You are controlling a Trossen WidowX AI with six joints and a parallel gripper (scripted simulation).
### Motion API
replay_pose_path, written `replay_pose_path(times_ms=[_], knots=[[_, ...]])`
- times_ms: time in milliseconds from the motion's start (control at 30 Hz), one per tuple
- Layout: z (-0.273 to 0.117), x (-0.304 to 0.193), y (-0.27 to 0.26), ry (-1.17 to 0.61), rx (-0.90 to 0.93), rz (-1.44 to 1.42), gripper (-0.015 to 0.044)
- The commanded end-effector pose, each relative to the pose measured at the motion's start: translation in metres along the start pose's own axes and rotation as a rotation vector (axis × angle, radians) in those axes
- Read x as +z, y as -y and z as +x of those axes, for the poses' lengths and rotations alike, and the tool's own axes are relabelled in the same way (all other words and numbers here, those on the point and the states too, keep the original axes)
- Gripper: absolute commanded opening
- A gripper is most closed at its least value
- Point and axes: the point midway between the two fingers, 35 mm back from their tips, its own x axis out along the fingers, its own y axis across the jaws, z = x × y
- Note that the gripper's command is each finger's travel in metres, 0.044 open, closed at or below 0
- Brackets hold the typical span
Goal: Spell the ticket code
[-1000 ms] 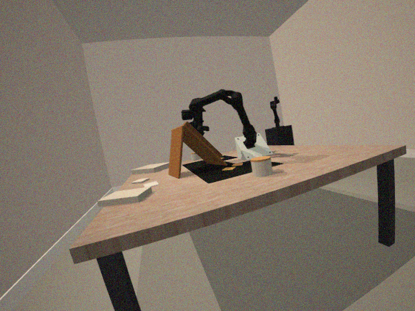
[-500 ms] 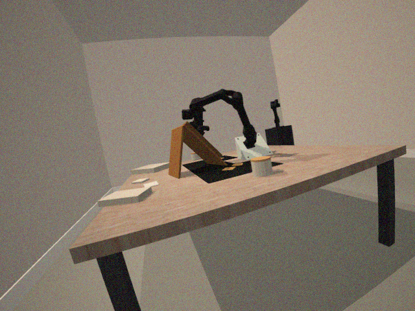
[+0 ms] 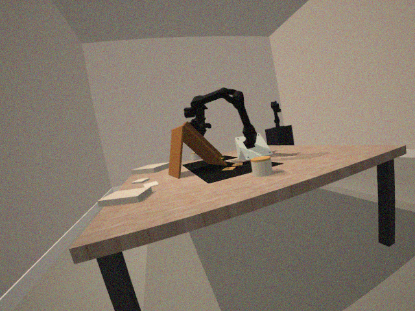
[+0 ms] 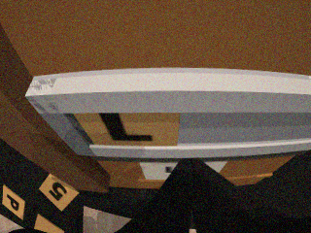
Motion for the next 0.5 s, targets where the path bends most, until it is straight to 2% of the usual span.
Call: replay_pose_path(times_ms=[0,167,267,467], knots=[[-0.005,-0.005,0.001,-0.002,-0.002,0.001,0.0000],[-0.006,-0.006,0.001,-0.002,-0.002,0.001,0.0000],[-0.017,-0.012,0.001,0.050,0.000,-0.103,0.0079],[-0.060,-0.044,-0.002,0.248,-0.075,-0.534,0.0236]])
